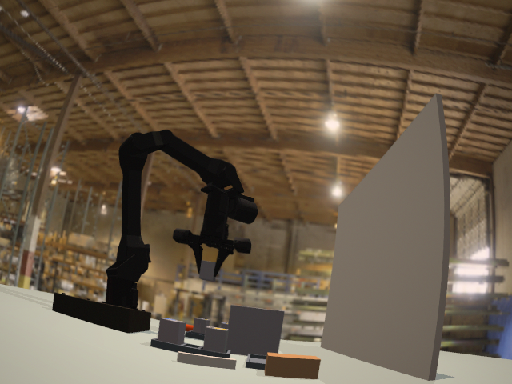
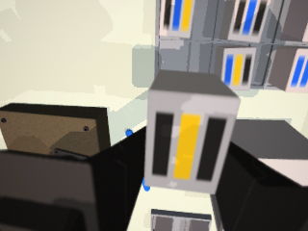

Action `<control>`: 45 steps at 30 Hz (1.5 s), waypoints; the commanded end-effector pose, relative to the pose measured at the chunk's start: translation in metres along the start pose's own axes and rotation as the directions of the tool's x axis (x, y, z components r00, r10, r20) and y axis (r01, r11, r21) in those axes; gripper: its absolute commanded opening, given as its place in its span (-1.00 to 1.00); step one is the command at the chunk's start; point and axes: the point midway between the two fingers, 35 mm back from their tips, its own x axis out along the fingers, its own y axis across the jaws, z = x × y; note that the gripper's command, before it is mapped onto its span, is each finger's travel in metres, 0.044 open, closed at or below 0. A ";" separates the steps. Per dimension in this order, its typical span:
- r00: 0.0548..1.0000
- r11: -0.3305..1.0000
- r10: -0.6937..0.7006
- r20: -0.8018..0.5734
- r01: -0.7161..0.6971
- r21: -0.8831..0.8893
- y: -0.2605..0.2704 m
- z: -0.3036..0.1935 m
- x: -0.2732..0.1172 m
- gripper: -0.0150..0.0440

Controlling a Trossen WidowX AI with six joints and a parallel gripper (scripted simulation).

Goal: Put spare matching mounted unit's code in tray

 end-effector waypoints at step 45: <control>0.999 0.994 -0.036 -0.028 0.039 0.104 -0.159 -0.166 -0.020 -0.49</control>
